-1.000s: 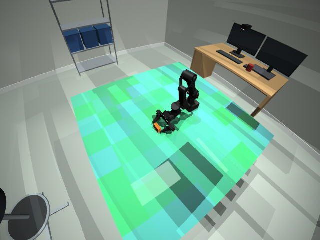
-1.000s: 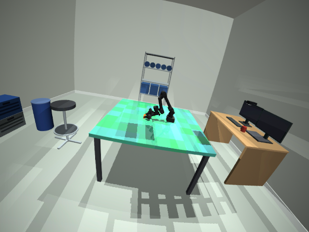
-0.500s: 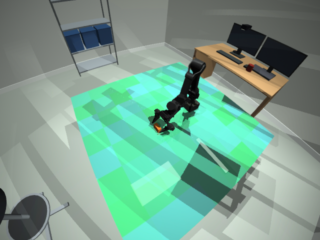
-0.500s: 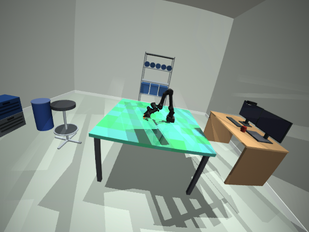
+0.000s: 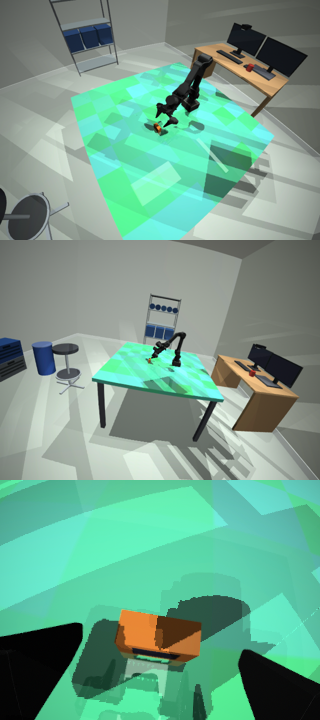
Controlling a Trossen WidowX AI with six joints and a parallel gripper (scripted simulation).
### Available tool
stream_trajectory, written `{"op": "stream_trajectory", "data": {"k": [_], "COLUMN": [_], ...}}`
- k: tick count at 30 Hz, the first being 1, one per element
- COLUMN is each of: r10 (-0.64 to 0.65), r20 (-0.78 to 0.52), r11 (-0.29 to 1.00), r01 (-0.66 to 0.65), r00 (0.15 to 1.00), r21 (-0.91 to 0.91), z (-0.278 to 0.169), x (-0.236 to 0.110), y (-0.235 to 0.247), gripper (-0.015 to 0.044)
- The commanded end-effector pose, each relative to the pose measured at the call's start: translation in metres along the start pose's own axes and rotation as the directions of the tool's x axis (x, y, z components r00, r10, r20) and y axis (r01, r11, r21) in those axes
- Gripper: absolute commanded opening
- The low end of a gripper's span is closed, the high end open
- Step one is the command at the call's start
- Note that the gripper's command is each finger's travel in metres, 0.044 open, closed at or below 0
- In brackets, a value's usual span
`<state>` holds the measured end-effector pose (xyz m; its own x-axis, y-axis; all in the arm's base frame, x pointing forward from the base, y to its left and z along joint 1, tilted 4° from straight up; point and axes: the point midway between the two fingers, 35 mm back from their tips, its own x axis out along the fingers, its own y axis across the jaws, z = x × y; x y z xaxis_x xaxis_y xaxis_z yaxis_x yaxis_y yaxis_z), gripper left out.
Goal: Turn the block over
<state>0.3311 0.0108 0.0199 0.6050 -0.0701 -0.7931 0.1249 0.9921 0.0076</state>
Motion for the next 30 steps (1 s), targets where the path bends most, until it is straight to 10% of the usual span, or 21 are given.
{"op": "stream_trajectory", "data": {"k": [1, 21, 30], "r10": [0.005, 0.007, 0.008], "r20": [-0.030, -0.616, -0.634], "r11": [1.000, 1.000, 1.000], "r01": [-0.005, -0.004, -0.004], "r00": [1.000, 0.788, 0.773], "r21": [0.010, 0.006, 0.008], "z": [0.002, 0.058, 0.059], "x": [-0.011, -0.009, -0.011], "y": [-0.001, 0.000, 0.000], "gripper": [0.0440, 0.0440, 0.0440]}}
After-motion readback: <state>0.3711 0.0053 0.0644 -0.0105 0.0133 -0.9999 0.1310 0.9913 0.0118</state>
